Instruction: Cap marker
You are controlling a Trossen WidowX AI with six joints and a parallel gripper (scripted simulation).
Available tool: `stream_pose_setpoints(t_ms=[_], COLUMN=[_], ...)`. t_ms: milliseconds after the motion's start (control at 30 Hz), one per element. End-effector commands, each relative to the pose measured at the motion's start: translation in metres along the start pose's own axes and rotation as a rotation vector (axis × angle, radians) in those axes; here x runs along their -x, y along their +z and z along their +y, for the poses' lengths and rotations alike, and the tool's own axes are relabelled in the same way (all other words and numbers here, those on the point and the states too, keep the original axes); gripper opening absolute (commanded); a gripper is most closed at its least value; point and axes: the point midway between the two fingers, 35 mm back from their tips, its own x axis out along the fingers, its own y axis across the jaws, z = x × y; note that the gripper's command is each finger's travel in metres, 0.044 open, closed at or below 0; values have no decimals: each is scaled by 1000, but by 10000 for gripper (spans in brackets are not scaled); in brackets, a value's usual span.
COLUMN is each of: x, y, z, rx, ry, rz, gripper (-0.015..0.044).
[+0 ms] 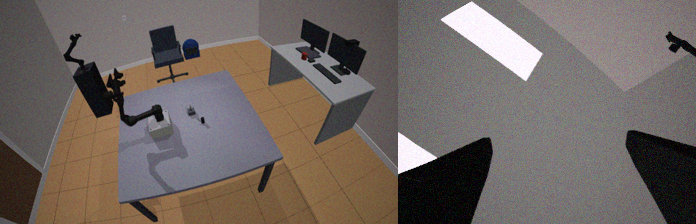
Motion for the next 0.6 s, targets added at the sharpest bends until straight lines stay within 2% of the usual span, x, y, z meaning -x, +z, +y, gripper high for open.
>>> stream_pose_setpoints(t_ms=[0,167,367,567], x=[0,-14,-28,-24], y=[0,14,61,123], z=[2,63,156,239], rx=[-12,-342,-786,-1204], ry=[4,140,368,612], rz=[2,0,-13,30], gripper=[374,248,248,248])
